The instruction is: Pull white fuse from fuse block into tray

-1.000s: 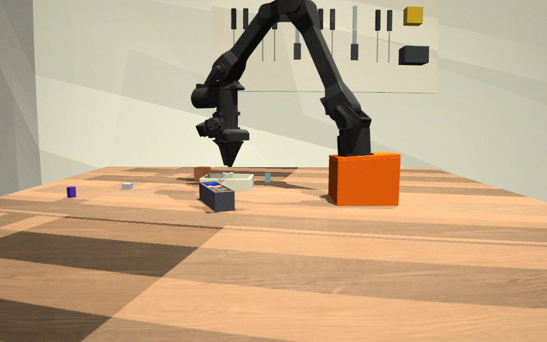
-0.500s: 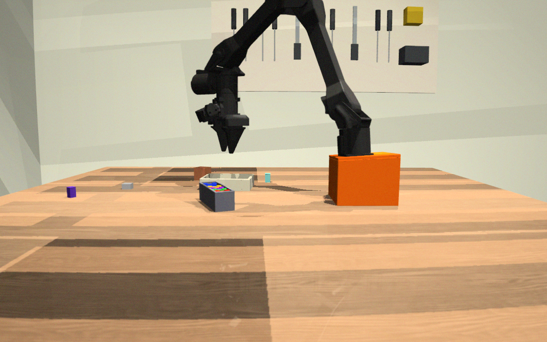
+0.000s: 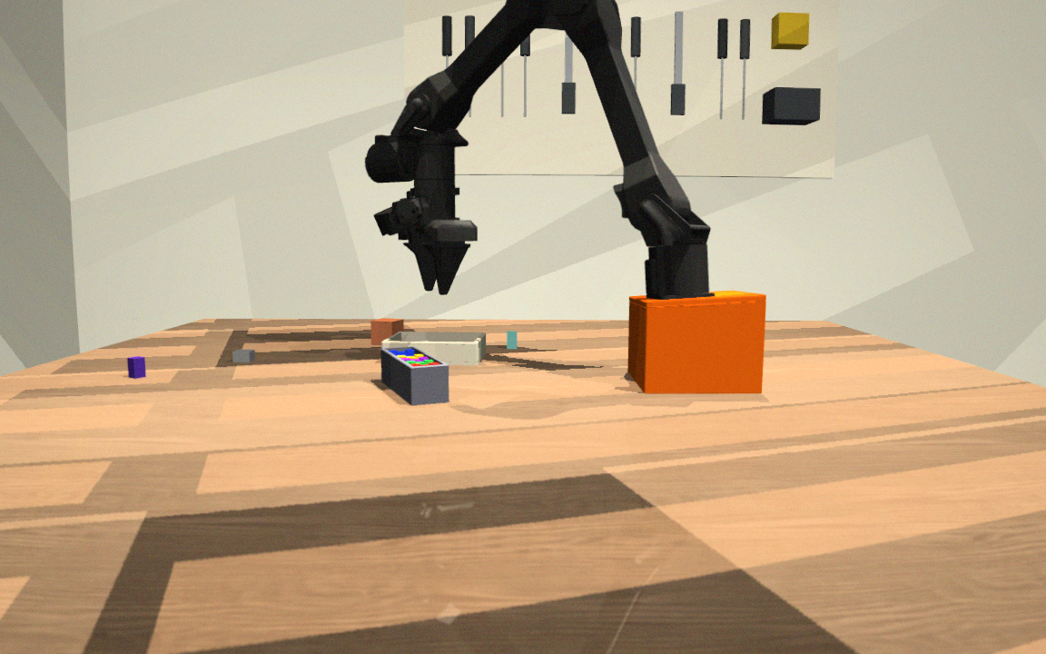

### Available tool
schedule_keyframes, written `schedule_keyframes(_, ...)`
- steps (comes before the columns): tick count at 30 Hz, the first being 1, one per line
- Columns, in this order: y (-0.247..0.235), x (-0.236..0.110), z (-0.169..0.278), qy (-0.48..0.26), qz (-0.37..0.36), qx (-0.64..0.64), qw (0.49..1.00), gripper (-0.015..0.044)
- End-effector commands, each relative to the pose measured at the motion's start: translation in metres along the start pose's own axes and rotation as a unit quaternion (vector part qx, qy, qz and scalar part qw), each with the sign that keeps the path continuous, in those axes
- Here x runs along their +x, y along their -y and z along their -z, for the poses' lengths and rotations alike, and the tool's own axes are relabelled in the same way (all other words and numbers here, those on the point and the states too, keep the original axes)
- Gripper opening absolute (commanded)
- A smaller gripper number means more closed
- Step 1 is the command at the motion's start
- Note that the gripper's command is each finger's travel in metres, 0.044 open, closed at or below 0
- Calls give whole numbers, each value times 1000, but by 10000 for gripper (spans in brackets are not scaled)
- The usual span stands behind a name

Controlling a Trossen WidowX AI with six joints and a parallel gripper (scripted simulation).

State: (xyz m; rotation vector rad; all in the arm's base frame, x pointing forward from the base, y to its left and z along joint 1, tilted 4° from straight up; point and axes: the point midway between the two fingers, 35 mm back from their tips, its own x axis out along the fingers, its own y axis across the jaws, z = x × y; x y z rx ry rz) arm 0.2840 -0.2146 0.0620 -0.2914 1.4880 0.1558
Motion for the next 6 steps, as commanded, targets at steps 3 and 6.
schedule_keyframes(3, 0, 0, 0, 0, 0, 0, 1000, 330)
schedule_keyframes(6, 0, 0, 0, 0, 0, 0, 1000, 330)
